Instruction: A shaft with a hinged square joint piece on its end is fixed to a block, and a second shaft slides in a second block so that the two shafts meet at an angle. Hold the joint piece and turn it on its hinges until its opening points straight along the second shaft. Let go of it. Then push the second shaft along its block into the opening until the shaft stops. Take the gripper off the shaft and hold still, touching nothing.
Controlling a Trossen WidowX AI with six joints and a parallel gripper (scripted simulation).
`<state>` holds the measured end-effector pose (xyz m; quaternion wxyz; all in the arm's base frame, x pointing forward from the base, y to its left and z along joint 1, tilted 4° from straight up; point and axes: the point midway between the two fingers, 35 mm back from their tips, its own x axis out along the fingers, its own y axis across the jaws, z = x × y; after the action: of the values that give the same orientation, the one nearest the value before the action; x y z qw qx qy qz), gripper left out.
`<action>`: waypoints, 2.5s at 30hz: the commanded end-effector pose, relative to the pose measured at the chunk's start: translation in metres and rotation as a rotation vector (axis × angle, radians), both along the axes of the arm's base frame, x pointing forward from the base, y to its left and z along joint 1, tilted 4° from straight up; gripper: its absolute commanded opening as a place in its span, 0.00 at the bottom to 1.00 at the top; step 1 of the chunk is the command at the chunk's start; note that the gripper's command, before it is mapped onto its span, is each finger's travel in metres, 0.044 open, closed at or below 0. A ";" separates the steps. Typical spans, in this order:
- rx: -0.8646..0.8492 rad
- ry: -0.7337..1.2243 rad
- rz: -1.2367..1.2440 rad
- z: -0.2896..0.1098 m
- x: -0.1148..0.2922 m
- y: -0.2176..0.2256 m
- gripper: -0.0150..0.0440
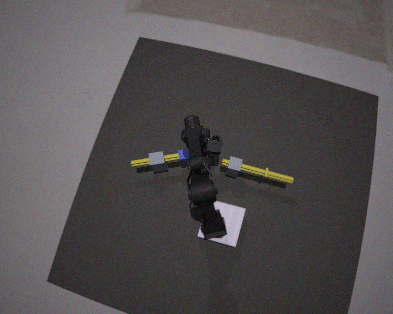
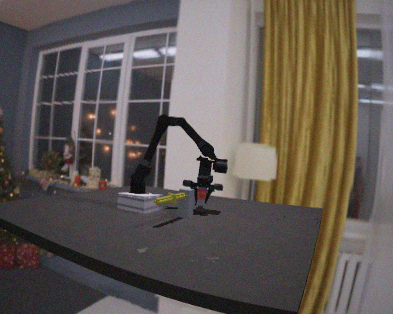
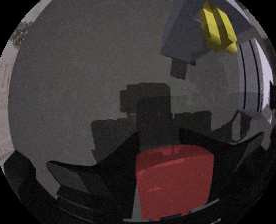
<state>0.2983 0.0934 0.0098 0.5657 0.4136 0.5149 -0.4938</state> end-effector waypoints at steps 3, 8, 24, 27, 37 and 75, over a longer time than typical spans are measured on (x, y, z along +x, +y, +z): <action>0.000 0.000 0.001 0.000 0.000 0.000 0.25; 0.000 0.000 0.001 0.000 0.000 0.000 0.48; 0.000 0.000 0.001 0.000 0.000 0.000 1.00; 0.000 0.000 0.001 0.000 0.000 0.000 1.00; 0.005 0.002 0.001 0.000 0.000 0.000 1.00; 0.396 0.022 0.326 0.062 0.010 -0.006 1.00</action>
<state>0.3042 0.0857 0.0550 0.5044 0.4546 0.6585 -0.3244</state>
